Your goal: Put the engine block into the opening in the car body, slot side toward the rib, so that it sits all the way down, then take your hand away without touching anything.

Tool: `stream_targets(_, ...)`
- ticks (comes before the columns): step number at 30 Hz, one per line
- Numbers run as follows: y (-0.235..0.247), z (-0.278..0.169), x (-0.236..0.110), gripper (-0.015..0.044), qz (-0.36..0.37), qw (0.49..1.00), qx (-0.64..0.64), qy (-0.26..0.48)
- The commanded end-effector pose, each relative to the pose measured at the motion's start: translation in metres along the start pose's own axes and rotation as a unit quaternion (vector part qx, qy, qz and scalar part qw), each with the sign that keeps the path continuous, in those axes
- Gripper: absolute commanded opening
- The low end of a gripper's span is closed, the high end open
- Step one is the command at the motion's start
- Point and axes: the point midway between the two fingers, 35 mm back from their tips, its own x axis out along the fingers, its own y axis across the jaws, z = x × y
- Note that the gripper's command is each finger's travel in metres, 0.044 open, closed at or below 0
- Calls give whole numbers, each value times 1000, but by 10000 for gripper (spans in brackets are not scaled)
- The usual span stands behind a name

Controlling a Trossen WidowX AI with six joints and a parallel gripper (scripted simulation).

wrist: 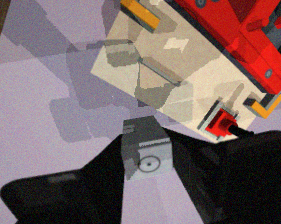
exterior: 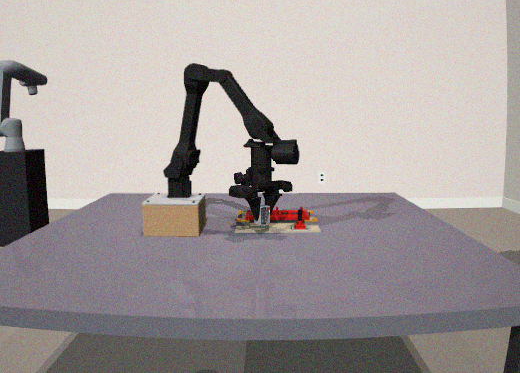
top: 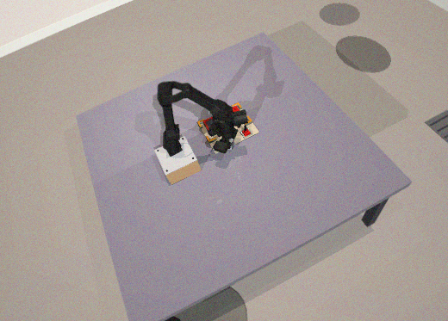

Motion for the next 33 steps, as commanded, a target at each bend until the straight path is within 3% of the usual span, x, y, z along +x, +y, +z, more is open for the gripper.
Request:
stream_targets(1, 1, 2, 9, 0, 2, 1000, -2, -3)
stream_targets(33, 2, 3, 48, 0, 2, 1000, -2, -3)
